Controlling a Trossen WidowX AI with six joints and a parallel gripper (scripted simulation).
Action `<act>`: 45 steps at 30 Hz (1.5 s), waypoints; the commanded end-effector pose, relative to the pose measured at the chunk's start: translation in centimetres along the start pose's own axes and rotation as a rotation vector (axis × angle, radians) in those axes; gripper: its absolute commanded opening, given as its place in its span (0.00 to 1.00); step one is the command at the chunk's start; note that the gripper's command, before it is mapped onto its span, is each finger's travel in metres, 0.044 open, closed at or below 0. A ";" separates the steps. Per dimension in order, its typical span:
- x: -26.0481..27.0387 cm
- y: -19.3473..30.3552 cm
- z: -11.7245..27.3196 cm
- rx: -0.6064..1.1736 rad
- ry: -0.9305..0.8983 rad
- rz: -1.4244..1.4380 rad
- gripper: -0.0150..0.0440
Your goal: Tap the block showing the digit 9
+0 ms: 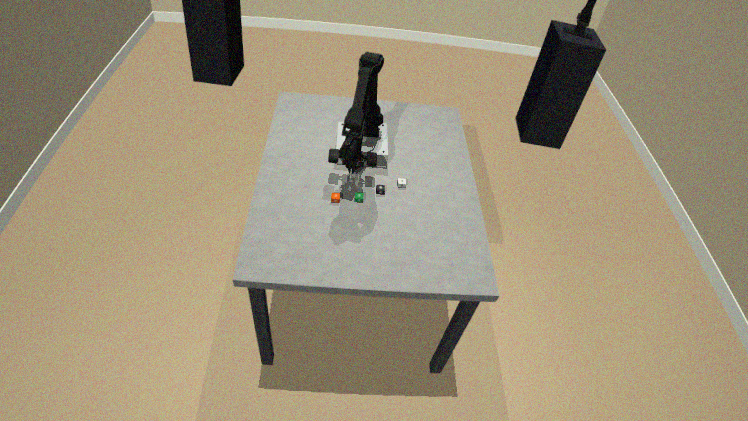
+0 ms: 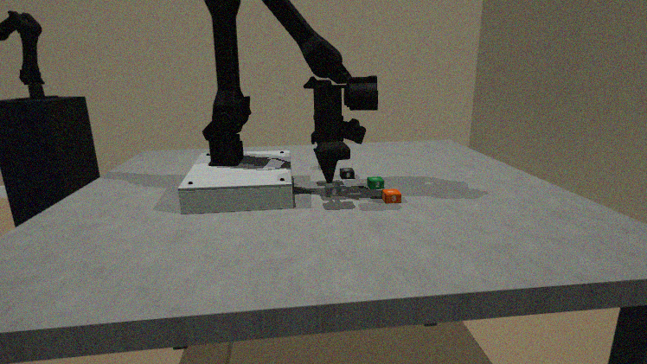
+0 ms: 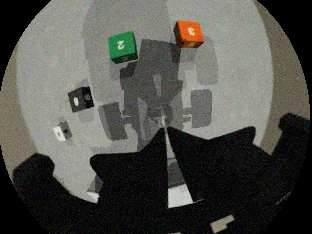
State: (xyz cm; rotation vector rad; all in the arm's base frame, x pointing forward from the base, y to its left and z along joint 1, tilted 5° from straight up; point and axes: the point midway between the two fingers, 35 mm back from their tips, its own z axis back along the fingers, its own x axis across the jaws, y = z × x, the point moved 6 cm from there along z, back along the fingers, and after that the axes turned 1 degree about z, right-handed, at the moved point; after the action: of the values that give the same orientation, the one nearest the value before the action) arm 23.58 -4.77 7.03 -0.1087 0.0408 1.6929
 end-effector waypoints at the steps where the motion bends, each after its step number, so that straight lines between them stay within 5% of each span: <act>1: 0.1 0.2 -1.0 0.008 -0.007 0.004 0.29; 20: 0.1 0.2 1.7 0.008 -0.008 0.004 0.29; 34: 15.6 -5.1 6.8 0.005 -0.032 0.003 0.91; 45: 27.7 -1.8 10.4 0.007 -0.033 0.003 0.93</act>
State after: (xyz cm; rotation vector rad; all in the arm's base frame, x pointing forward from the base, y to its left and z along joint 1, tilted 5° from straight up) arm 23.07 21.29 14.41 -0.0778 0.0098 1.7089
